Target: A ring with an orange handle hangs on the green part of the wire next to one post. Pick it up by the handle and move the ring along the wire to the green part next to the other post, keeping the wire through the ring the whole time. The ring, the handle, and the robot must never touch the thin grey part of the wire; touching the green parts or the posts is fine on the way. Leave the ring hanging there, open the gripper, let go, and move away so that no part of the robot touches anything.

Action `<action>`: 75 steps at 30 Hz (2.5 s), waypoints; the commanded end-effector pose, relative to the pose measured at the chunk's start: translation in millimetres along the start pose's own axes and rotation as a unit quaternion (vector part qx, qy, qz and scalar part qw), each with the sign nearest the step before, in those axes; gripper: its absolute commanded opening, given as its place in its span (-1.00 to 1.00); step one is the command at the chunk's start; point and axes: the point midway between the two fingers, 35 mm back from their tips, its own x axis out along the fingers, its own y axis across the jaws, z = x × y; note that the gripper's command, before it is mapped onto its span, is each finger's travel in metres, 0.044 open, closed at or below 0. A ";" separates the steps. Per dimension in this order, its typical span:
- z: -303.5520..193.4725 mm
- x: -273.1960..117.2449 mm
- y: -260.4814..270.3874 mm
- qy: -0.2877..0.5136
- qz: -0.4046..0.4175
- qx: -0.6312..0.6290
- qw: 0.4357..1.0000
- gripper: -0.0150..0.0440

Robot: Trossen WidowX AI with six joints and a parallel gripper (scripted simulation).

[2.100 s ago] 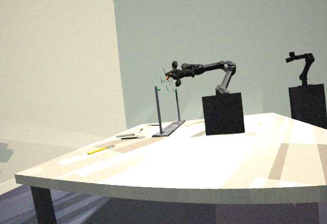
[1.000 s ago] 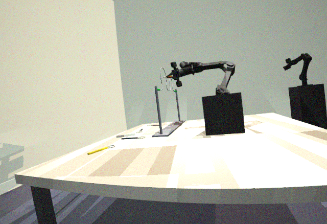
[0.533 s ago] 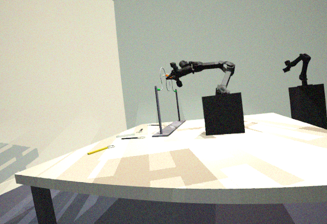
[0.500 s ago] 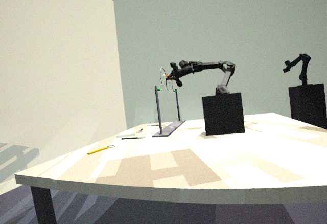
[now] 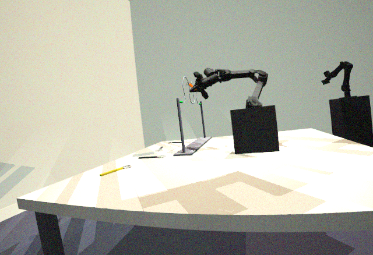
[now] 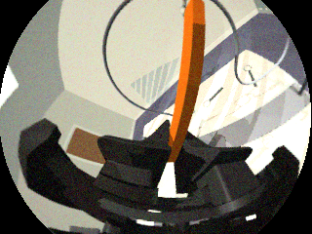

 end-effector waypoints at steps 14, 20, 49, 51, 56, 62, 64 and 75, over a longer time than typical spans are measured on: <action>-0.2 1.2 -9.0 -0.010 -0.055 -0.099 0.993 -1.00; 0.4 1.3 -12.0 -0.015 -0.074 -0.134 0.988 -1.00; 6.5 -0.2 -25.7 -0.036 -0.163 -0.297 0.940 -1.00; 7.1 -0.4 -26.5 -0.037 -0.169 -0.308 0.936 -1.00; 8.7 -1.0 -28.6 -0.041 -0.184 -0.335 0.923 -1.00; 10.7 -1.8 -30.9 -0.045 -0.201 -0.367 0.907 -1.00; 11.4 -2.1 -31.6 -0.046 -0.207 -0.377 0.901 -1.00; 15.5 -3.9 -35.2 -0.054 -0.238 -0.434 0.867 -1.00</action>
